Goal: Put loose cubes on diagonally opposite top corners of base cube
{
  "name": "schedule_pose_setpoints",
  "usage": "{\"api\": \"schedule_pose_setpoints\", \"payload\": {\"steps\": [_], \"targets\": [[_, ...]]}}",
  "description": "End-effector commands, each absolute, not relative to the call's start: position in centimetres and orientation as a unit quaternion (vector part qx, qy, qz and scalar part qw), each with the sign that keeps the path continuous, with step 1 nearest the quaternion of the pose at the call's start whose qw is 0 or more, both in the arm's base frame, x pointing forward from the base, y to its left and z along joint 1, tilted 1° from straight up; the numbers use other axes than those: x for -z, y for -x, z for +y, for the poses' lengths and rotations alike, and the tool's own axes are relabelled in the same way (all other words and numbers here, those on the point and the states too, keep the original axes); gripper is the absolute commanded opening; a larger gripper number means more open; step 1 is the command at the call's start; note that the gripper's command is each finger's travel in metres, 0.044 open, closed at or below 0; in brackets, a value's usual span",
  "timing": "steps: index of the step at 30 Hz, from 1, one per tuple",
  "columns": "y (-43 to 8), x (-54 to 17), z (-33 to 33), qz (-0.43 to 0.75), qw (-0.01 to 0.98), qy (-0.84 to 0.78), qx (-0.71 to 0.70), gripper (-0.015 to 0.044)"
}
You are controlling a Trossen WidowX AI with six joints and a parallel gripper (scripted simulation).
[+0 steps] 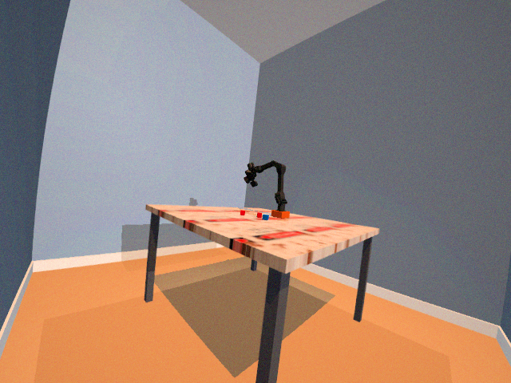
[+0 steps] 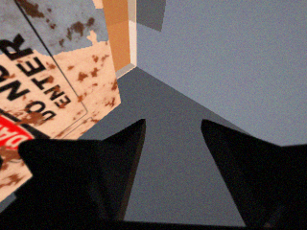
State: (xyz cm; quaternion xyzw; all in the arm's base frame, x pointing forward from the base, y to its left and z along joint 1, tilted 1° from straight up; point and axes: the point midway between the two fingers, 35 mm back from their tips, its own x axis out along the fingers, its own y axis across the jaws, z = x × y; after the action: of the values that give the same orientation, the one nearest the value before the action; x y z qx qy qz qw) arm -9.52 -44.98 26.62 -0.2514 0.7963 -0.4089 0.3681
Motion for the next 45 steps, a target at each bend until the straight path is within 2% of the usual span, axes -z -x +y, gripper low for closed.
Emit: {"api": "schedule_pose_setpoints", "payload": {"steps": [1,12,25,35,45], "targets": [[4.3,-25.0,-44.9,0.776,0.424,0.276,0.378,0.0265],[-8.5,-21.2,-41.5,0.722,0.549,0.319,0.276,0.0265],[-20.0,-17.1,-32.3,0.668,0.655,0.331,0.125,0.0265],[-25.2,-14.6,-22.9,0.642,0.698,0.317,-0.001,0.0265],[-26.6,-12.9,-12.9,0.635,0.705,0.29,-0.125,0.0265]]}}
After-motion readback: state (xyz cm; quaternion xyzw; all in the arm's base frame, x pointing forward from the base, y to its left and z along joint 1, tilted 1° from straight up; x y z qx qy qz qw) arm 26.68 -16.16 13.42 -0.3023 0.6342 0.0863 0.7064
